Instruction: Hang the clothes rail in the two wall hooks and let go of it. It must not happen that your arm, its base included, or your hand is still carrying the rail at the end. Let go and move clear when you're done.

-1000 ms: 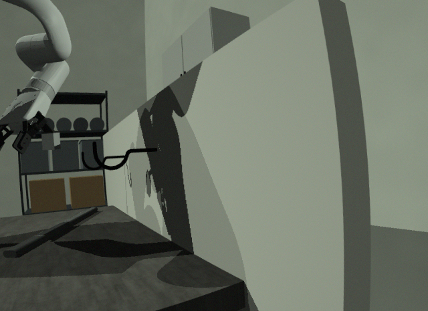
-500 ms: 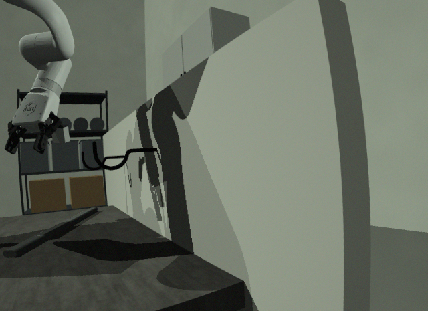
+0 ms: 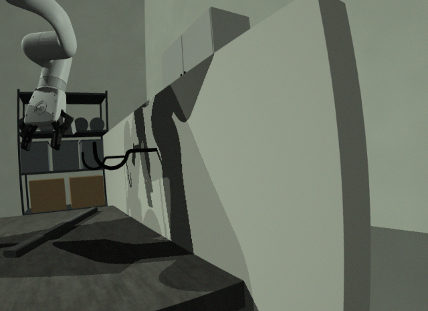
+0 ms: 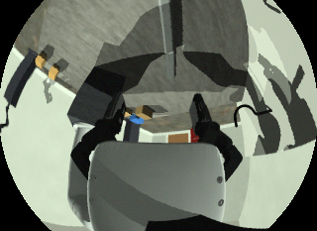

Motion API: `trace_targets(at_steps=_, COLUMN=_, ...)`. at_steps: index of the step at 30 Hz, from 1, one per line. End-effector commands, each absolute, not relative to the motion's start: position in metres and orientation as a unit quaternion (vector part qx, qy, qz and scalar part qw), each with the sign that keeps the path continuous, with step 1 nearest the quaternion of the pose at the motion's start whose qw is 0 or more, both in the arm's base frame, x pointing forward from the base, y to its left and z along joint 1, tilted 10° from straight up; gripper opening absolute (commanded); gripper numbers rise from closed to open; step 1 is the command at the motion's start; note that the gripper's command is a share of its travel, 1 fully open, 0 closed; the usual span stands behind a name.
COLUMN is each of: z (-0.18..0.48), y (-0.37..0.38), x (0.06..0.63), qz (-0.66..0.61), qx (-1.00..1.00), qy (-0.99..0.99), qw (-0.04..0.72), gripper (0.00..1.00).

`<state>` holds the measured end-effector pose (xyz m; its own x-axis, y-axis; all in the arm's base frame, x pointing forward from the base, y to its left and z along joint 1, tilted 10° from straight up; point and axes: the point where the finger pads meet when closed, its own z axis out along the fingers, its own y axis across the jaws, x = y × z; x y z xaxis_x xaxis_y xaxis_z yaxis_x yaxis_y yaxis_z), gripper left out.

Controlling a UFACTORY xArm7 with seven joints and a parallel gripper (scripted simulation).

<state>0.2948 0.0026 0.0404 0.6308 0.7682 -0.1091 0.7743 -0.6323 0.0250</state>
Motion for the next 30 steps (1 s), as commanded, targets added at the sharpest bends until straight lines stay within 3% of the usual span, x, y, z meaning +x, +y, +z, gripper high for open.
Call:
trace_targets(at_steps=1, z=0.047, y=0.016, x=0.306, qz=-0.008, qx=0.895, qy=0.445, qw=0.027, gripper=1.0)
trace_targets(at_steps=16, z=0.069, y=0.052, x=0.332, qz=0.082, qx=0.869, qy=0.488, qw=0.012, gripper=1.0)
trace_targets(at_steps=30, z=0.079, y=0.066, x=0.342, qz=0.085, qx=0.868, qy=0.489, qw=0.011, gripper=1.0)
